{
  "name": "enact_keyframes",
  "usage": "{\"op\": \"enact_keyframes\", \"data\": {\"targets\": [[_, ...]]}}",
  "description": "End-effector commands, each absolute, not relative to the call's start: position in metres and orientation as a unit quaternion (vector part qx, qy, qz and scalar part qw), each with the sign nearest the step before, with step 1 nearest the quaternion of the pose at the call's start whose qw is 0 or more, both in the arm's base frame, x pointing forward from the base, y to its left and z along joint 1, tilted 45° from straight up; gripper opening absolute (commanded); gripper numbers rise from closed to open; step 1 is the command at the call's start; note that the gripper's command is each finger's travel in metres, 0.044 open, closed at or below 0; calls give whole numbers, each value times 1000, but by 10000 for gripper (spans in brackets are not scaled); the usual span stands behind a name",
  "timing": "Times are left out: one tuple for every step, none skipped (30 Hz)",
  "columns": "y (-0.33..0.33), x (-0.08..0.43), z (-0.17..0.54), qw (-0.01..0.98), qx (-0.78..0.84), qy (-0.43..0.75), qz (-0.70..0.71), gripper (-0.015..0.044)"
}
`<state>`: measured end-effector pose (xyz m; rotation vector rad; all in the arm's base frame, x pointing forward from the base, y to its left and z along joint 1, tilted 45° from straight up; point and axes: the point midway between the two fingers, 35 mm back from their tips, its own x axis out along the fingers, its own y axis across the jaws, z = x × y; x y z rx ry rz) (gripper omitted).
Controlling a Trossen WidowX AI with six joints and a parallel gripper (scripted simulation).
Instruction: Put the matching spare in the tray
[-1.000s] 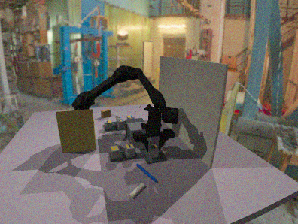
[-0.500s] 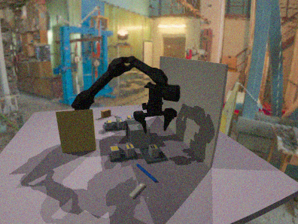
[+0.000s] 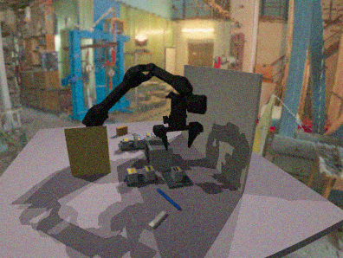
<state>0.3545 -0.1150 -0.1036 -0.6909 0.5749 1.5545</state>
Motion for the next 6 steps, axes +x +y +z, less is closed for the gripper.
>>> {"op": "enact_keyframes", "data": {"targets": [[-115,355,-104,624,-301,250,677,440],[-115,355,-104,624,-301,250,677,440],[-115,355,-104,624,-301,250,677,440],[-115,355,-104,624,-301,250,677,440],[-115,355,-104,624,-301,250,677,440],[-115,355,-104,624,-301,250,677,440]]}}
